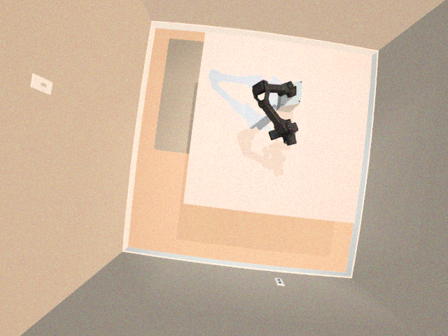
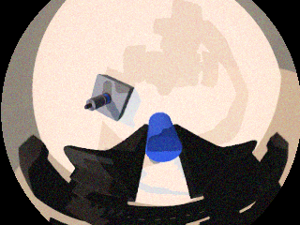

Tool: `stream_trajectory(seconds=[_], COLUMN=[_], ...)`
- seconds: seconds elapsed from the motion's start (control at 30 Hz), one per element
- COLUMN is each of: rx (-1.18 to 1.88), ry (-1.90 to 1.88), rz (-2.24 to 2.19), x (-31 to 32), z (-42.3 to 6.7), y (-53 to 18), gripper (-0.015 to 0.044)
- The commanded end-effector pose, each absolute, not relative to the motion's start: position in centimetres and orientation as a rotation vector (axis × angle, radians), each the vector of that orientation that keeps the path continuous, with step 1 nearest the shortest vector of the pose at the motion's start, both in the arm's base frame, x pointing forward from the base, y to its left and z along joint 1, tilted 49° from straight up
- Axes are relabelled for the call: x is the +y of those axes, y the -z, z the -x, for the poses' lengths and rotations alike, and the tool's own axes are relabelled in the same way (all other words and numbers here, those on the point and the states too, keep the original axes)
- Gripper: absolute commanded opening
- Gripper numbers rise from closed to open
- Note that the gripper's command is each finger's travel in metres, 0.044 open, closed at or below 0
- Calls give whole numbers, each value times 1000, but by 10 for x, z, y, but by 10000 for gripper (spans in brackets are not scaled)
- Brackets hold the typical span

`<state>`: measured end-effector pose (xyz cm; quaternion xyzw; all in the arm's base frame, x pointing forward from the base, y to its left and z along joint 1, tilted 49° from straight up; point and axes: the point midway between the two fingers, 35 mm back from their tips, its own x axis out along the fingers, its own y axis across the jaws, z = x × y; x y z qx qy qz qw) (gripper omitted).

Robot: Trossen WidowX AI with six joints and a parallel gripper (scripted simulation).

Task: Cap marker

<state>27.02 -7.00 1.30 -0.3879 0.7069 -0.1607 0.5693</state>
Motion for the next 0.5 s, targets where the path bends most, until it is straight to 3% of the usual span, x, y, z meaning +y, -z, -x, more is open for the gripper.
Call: stream_trajectory(seconds=[0.0,0.47], rx=[1660,1663], ry=[373,382], rz=[903,902], x=[-57,-12], z=[-272,-270], y=[-6,20], gripper=[0,0])
